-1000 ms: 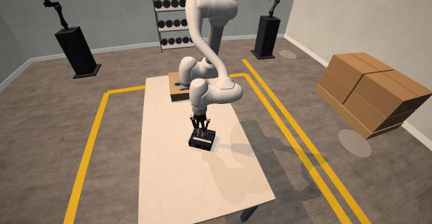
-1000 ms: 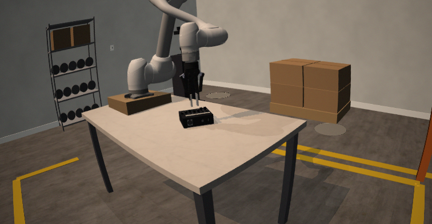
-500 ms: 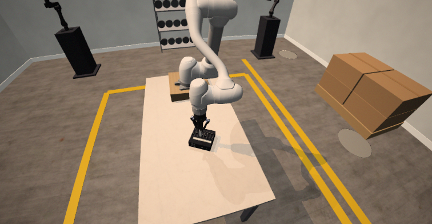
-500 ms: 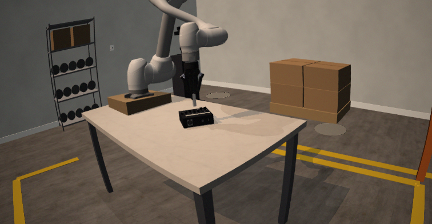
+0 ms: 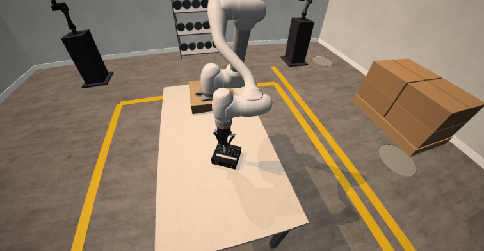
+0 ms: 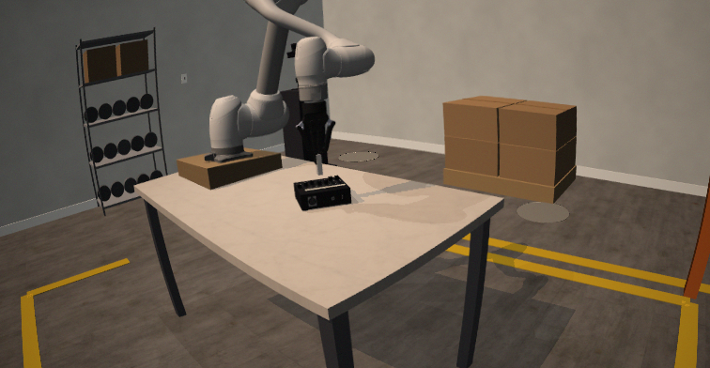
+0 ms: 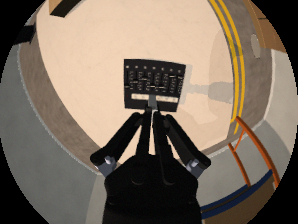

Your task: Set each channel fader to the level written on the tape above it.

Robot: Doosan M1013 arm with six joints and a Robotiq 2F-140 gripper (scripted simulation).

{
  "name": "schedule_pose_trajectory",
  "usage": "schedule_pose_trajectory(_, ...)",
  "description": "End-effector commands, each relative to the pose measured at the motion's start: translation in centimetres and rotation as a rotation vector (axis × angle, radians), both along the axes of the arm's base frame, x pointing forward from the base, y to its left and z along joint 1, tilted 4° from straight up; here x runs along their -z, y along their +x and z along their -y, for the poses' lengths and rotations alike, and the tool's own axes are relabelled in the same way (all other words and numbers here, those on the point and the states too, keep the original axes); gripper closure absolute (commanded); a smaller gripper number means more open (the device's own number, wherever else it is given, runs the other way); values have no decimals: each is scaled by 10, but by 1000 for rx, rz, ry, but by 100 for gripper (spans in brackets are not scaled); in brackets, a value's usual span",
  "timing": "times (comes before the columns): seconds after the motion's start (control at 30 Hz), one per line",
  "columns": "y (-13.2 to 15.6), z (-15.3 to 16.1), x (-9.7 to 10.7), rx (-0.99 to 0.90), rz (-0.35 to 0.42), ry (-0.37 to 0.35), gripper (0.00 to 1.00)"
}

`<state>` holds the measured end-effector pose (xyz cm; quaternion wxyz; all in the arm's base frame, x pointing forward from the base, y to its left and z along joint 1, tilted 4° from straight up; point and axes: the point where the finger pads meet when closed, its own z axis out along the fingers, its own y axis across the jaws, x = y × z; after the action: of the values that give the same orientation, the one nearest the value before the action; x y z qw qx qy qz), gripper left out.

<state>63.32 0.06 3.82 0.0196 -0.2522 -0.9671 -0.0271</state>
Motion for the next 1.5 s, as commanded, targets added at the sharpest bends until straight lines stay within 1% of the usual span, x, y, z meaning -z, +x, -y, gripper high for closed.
schedule_pose_trajectory(0.0,0,0,1,0,0,0,100)
schedule_pose_trajectory(1.47,0,-2,22,0,0,0,100)
